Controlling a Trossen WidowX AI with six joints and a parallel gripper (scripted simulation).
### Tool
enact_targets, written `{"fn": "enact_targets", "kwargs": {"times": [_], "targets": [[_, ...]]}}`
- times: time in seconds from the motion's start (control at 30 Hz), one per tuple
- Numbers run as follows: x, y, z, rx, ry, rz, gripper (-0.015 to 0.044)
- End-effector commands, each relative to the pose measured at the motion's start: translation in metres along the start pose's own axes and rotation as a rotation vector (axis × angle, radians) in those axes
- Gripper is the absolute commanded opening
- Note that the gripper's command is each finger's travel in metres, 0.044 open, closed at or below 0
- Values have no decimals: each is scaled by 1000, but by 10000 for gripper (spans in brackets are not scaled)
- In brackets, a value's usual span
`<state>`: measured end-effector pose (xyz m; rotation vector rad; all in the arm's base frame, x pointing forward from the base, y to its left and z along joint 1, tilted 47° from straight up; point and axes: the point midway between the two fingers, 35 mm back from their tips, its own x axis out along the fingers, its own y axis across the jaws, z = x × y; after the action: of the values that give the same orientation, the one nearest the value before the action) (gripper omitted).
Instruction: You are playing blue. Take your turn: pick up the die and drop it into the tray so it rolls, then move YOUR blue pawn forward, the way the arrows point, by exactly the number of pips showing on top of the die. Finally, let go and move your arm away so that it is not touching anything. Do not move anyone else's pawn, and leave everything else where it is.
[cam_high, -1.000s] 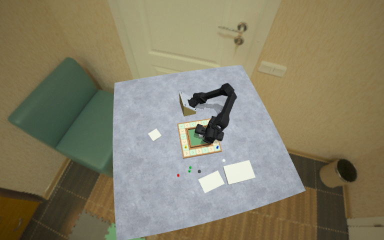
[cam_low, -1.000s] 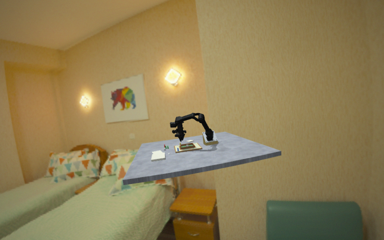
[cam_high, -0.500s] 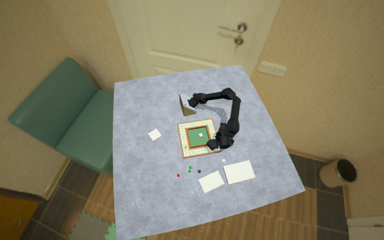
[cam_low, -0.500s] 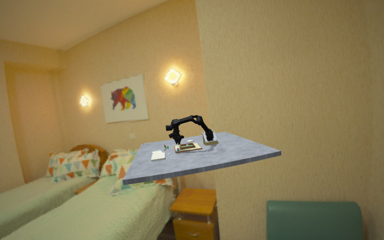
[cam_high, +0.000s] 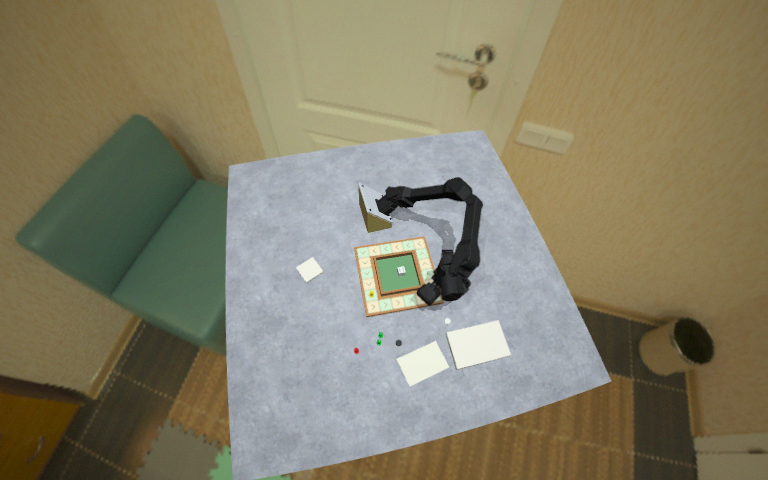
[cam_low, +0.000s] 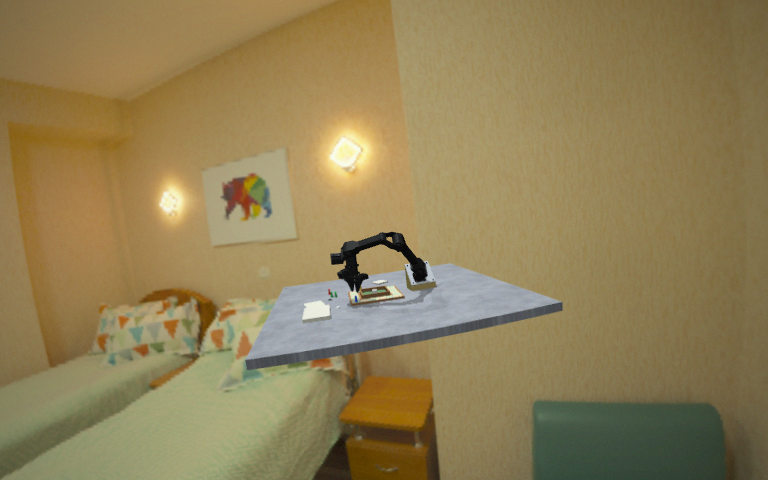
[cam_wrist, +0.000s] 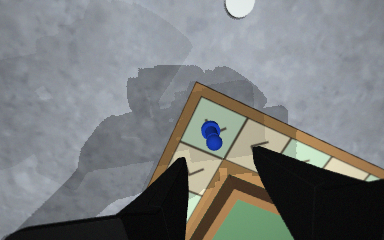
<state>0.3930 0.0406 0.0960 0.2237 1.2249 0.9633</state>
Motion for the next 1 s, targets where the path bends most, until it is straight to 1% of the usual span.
{"fn": "enact_targets", "kwargs": {"times": [0.0,0.87,0.97], "targets": [[5,0,-1,4,-2,6,200],[45,1,-1,4,-3,7,200],[45,1,-1,4,-3,7,121]]}}
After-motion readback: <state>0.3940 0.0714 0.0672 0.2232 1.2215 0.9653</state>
